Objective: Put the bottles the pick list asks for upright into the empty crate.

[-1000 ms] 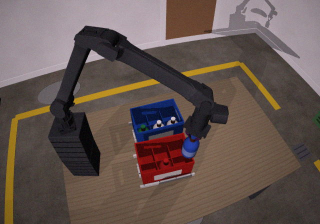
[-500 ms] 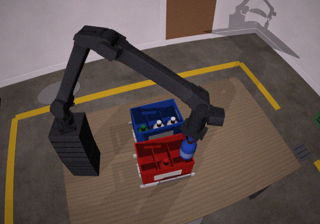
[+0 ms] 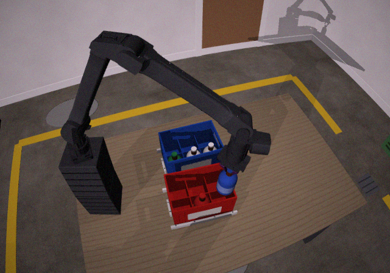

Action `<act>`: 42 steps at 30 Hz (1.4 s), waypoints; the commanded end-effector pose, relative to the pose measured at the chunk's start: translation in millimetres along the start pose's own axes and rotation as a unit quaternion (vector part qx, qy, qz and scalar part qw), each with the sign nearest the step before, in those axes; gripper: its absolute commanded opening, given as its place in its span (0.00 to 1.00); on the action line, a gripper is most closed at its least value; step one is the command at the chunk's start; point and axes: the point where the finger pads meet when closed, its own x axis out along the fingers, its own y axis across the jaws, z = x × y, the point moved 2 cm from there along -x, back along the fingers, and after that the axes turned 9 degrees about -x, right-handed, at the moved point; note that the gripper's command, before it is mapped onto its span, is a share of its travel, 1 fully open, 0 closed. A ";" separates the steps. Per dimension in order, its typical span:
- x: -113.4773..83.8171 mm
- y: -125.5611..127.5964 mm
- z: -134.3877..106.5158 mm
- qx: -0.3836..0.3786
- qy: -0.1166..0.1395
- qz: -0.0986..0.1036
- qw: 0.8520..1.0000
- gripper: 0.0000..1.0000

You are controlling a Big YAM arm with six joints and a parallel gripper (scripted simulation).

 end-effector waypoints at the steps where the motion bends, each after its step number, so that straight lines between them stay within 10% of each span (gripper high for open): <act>1: -41.0 -11.5 10.8 -0.001 -0.013 -0.045 0.999 0.00; 16: -53.5 -14.0 24.3 -0.003 -0.020 -0.067 0.998 0.00; 20: -33.3 15.8 25.0 -0.005 -0.011 -0.038 0.999 0.00; 33: -52.0 9.7 30.8 0.004 -0.021 -0.066 0.998 0.00; 38: -30.9 45.6 39.0 -0.004 -0.010 -0.035 0.999 0.00; 42: -35.5 44.8 46.4 -0.006 -0.015 -0.047 0.999 0.00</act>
